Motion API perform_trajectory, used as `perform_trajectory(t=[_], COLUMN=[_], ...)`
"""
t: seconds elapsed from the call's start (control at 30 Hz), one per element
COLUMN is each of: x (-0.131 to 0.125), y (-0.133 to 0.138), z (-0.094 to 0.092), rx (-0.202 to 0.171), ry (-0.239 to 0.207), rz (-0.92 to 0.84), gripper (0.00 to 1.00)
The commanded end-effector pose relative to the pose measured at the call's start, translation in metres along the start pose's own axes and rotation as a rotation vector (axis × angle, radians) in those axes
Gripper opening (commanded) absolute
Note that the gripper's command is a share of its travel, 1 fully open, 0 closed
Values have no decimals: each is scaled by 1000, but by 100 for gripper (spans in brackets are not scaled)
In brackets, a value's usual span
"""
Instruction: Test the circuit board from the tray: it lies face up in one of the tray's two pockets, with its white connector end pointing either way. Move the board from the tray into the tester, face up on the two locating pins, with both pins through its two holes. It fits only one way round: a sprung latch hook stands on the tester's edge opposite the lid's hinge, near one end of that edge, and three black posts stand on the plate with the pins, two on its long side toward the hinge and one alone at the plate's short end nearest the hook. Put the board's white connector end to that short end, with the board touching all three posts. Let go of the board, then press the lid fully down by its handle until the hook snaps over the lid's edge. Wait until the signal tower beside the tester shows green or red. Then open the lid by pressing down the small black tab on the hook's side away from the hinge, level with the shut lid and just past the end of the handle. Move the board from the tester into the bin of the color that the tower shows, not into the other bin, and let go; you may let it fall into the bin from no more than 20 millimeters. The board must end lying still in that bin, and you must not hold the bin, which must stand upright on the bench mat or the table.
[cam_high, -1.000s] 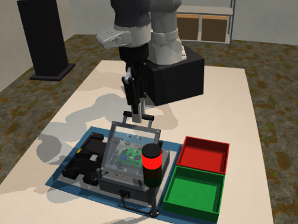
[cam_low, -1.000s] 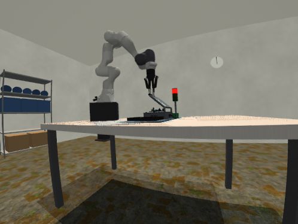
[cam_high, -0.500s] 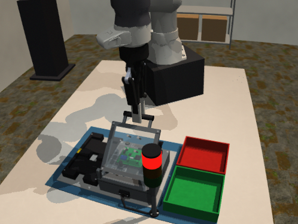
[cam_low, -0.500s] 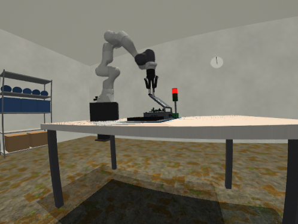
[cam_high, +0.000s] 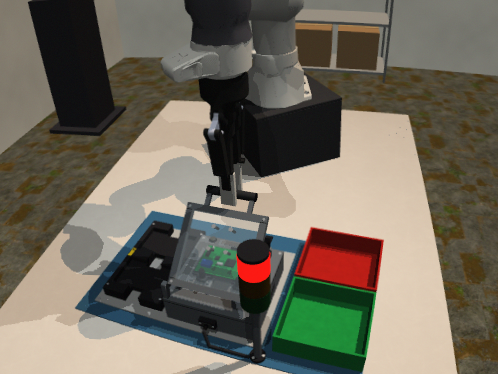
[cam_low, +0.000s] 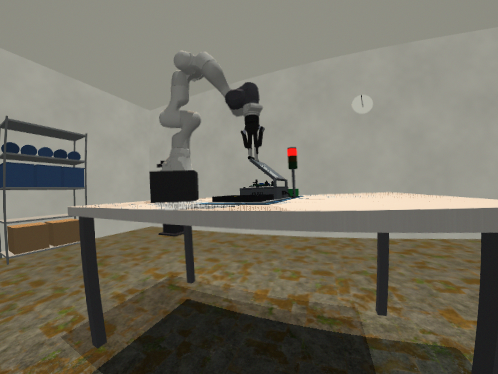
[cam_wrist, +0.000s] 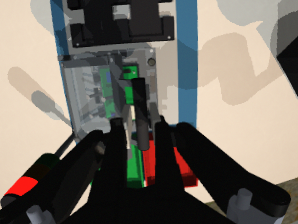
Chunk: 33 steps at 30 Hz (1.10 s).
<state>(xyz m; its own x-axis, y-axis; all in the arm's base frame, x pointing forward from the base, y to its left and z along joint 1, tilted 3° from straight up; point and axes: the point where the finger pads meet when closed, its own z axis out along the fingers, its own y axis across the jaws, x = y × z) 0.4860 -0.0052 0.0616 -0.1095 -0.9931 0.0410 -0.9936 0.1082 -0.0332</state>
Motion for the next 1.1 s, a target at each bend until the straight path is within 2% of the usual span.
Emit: perform_trajectory(t=[0.0, 0.9, 0.93, 1.07], x=[0, 1, 1, 1], y=[0, 1, 1, 1], z=[1, 2, 2, 2], rx=[1, 1, 1, 1], ry=[0, 0, 0, 0], rz=[4, 4, 4, 4], gripper=[16, 16, 0, 0])
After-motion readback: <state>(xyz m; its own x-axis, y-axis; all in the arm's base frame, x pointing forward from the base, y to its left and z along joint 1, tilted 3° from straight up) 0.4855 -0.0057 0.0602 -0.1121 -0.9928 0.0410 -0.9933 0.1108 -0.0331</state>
